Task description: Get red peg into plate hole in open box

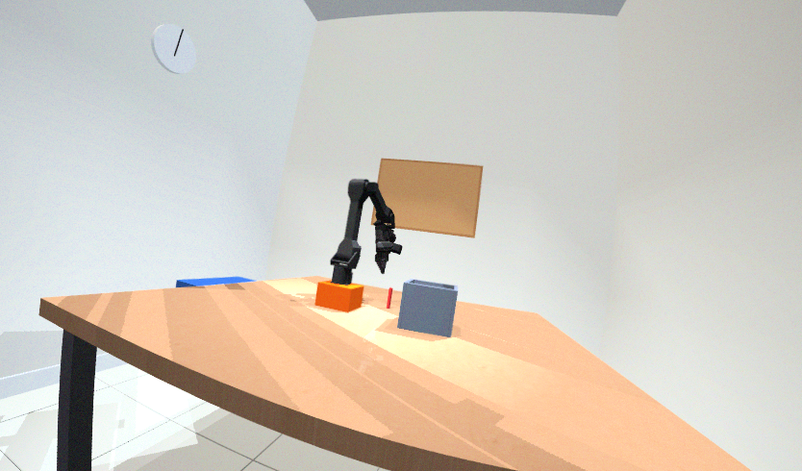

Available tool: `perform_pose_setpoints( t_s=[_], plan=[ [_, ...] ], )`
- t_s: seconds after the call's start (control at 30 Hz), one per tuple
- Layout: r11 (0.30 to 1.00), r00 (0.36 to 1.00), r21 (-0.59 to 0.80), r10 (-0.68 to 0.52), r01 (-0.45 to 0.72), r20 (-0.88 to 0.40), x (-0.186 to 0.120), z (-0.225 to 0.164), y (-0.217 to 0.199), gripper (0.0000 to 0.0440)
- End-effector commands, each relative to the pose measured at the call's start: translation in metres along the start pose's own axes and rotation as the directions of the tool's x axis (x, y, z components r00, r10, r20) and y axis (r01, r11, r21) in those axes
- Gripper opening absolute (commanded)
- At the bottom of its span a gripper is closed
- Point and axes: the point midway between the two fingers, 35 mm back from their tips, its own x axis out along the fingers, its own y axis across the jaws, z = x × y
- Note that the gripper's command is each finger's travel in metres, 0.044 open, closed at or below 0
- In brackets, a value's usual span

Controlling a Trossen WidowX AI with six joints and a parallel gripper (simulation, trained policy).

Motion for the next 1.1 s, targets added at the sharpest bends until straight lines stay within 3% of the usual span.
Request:
perform_pose_setpoints(
  t_s=[0.0, 0.3, 0.63, 1.07],
  plan=[
    [0.995, 1.0, 0.099, 0.013, -0.011, -0.021, -0.001, 0.004, -0.007, 0.0404],
    [0.92, 0.995, 0.392, 0.037, 0.004, -0.098, 0.002, 0.014, -0.028, 0.0434],
    [0.742, 0.98, 0.666, 0.075, 0.07, -0.187, 0.007, 0.018, -0.057, 0.044],
    [0.533, 0.953, 0.826, 0.111, 0.183, -0.283, 0.024, 0.012, -0.079, 0.044]
  ],
)
